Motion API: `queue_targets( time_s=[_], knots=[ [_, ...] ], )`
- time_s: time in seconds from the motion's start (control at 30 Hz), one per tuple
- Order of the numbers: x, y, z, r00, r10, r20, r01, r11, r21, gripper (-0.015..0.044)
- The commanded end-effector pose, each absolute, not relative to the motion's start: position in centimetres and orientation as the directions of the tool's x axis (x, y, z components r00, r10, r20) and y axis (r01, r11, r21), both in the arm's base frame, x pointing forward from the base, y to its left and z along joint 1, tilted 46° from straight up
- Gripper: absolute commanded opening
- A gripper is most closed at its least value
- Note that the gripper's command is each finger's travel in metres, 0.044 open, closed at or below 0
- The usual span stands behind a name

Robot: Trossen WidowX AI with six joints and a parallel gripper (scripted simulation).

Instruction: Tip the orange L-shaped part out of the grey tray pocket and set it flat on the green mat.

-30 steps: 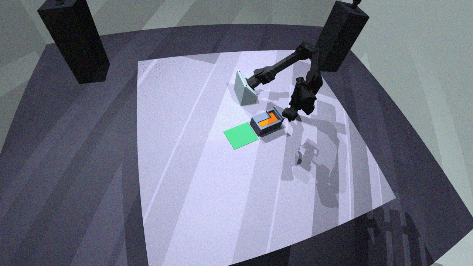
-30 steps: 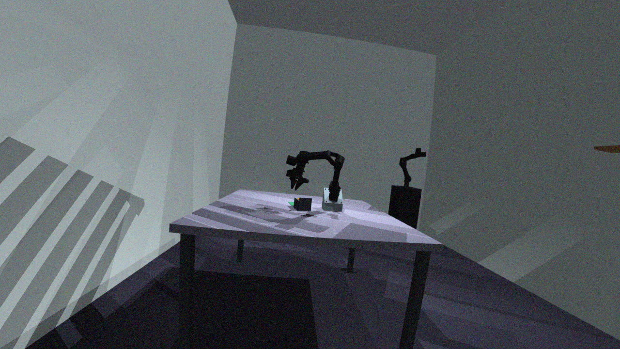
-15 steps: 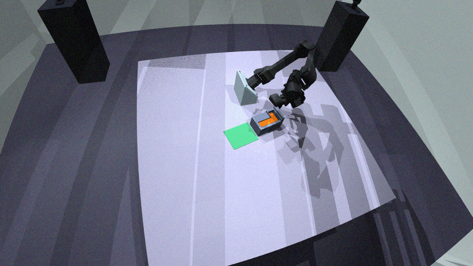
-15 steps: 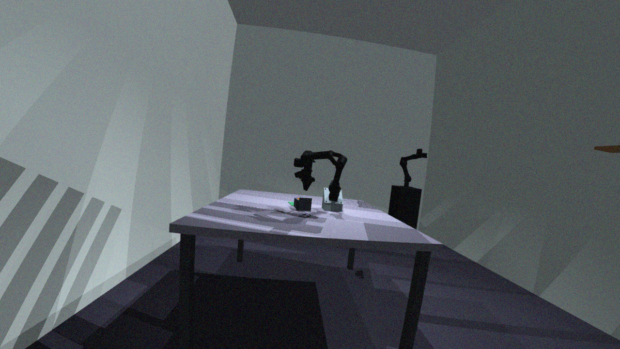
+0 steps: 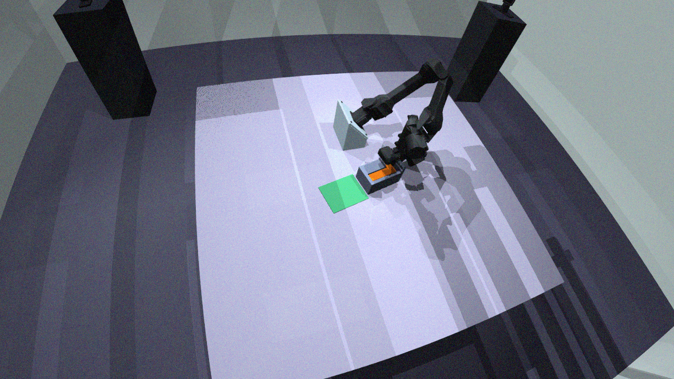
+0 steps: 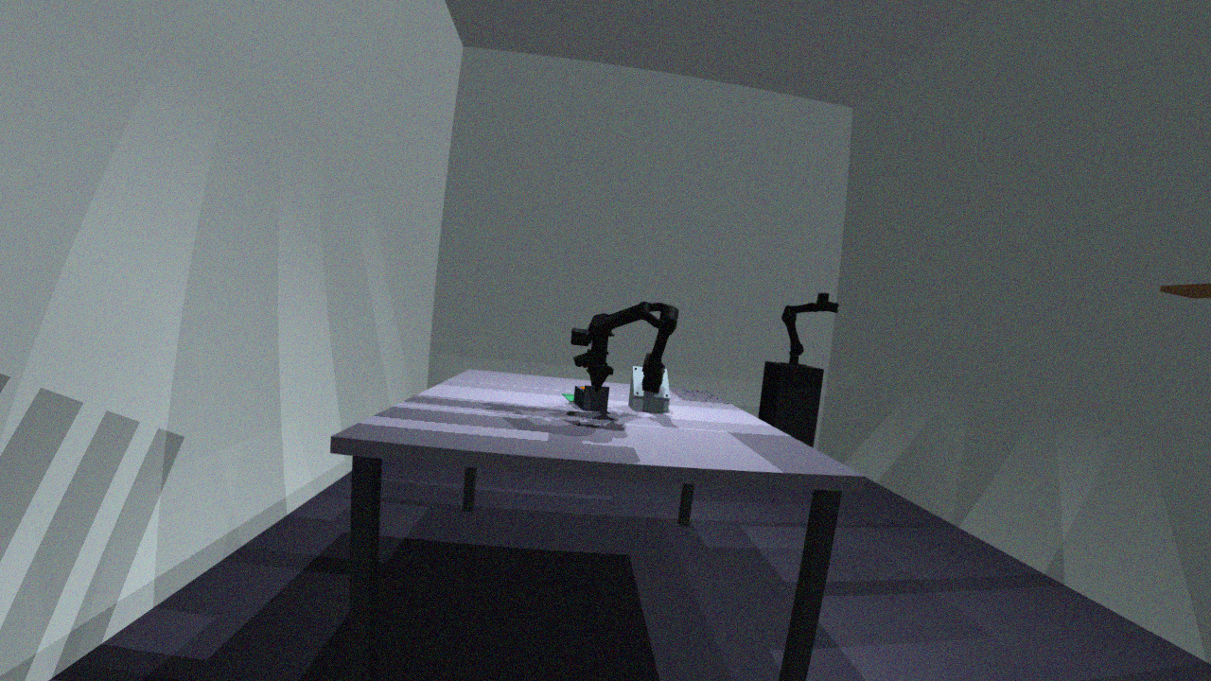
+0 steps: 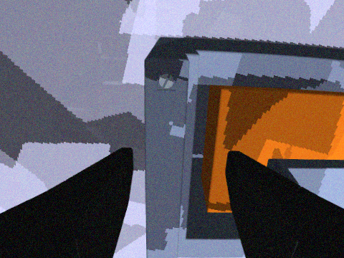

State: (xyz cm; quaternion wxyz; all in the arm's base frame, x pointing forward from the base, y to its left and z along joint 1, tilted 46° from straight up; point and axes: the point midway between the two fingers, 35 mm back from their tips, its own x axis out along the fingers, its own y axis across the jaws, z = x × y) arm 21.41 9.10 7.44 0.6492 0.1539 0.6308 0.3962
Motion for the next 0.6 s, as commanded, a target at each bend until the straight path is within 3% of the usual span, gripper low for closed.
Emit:
queue_targets(
  time_s=[0.0,0.57],
  knots=[
    [21.3,9.5,7.3,-0.105,0.712,-0.694,-0.319,0.637,0.701,0.0180],
    [21.0,11.4,5.4,-0.105,0.713,-0.694,-0.320,0.636,0.702,0.0180]
  ],
)
